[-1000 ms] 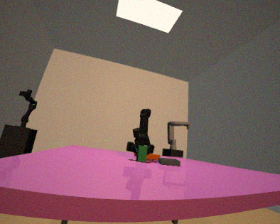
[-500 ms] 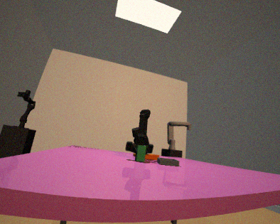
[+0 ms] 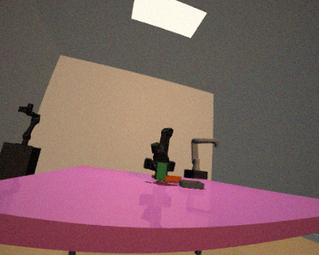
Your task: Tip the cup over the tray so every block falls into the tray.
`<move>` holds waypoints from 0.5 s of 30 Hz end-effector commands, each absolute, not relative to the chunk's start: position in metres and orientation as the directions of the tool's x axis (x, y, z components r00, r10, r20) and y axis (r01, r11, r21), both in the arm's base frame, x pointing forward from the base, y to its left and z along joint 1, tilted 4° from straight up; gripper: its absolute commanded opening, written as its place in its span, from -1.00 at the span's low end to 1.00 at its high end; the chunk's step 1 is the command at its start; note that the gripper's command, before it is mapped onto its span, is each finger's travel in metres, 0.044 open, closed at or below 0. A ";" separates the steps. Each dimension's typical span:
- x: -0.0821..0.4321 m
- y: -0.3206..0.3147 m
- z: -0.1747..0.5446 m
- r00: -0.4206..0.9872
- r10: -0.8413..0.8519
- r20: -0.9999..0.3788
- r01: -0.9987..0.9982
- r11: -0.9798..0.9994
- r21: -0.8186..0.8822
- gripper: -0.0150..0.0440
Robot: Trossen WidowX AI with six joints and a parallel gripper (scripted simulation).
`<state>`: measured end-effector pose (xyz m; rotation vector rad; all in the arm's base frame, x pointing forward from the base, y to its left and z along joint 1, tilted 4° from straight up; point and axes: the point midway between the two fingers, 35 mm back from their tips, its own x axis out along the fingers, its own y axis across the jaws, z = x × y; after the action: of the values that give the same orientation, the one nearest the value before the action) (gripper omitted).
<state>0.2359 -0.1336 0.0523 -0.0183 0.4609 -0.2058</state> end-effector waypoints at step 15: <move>0.239 -0.135 0.086 0.878 -0.209 -0.431 0.199 0.978 -0.068 -0.49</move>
<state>0.2375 -0.1333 0.0781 -0.0187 0.4604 -0.2058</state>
